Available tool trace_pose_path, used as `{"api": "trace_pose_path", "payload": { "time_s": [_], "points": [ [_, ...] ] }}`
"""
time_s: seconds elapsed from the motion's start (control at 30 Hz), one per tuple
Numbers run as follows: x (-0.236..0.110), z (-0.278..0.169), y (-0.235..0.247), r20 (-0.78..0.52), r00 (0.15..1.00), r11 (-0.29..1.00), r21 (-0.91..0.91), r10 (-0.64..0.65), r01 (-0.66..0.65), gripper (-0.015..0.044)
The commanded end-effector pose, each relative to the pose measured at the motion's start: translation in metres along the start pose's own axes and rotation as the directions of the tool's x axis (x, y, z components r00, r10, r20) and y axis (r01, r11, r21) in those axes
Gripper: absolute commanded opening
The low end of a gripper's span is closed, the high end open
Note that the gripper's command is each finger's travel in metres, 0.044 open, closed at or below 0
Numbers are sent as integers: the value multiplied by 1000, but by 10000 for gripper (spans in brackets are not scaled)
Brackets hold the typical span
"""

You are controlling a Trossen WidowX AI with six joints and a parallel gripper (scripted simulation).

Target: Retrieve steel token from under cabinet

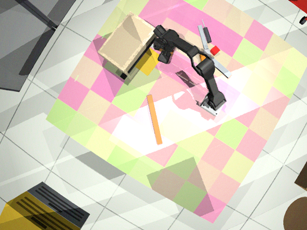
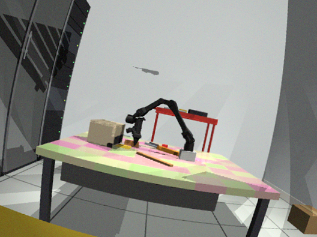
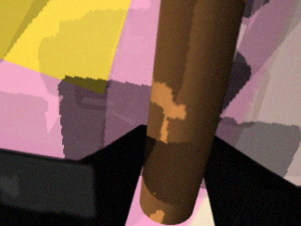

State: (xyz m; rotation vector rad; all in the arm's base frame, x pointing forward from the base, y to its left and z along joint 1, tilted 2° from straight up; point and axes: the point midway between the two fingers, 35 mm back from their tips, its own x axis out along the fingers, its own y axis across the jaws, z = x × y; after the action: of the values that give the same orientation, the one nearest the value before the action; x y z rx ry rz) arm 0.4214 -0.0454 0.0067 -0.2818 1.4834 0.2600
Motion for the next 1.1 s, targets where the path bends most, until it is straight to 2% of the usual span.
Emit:
{"api": "trace_pose_path", "payload": {
  "time_s": [0.0, 1.07],
  "points": [
    [1, 3, 9, 5, 1000, 1000, -4, 2, -2, 0],
    [1, 3, 35, 5, 1000, 1000, -4, 4, -4, 0]
  ]
}}
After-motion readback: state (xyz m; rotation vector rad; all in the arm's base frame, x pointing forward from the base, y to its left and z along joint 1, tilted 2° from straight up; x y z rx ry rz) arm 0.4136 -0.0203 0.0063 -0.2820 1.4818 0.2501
